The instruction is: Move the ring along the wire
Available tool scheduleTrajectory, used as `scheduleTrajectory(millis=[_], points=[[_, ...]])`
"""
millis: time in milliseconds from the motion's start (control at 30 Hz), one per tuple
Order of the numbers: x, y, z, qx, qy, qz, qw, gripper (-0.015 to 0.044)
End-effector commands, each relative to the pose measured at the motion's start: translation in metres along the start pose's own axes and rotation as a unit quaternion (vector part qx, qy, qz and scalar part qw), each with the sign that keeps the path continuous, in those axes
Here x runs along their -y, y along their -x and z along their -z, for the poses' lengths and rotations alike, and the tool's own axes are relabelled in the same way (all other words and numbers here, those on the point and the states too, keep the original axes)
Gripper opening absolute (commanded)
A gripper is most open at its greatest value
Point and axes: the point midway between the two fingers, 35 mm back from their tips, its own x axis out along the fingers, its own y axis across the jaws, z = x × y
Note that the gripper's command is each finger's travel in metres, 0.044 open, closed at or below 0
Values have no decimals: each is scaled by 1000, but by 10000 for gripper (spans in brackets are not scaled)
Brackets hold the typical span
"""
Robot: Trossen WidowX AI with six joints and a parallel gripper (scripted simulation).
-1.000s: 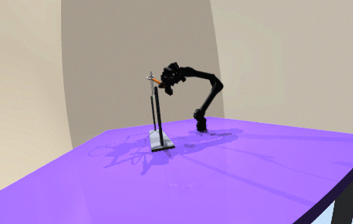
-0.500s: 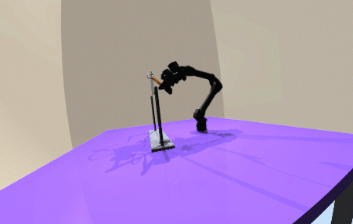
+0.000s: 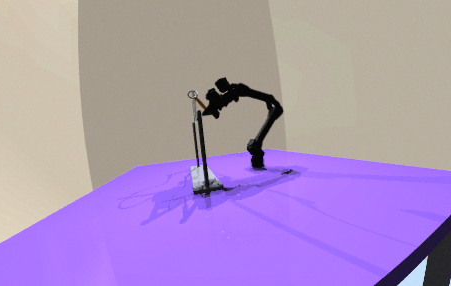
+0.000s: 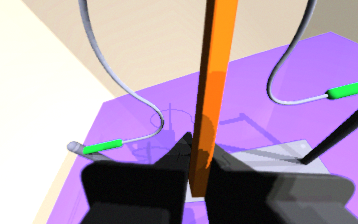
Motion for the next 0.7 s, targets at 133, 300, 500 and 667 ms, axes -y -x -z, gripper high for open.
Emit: scheduleTrajectory(millis=[133,300,500,667], points=[[5,0,0,6,49,29,998,-150],[8,-1,-1,10,80,47,996,-150],[12,-1,-1,15,118,70,990,-150],[15,0,-2,20,154,91,984,-150]])
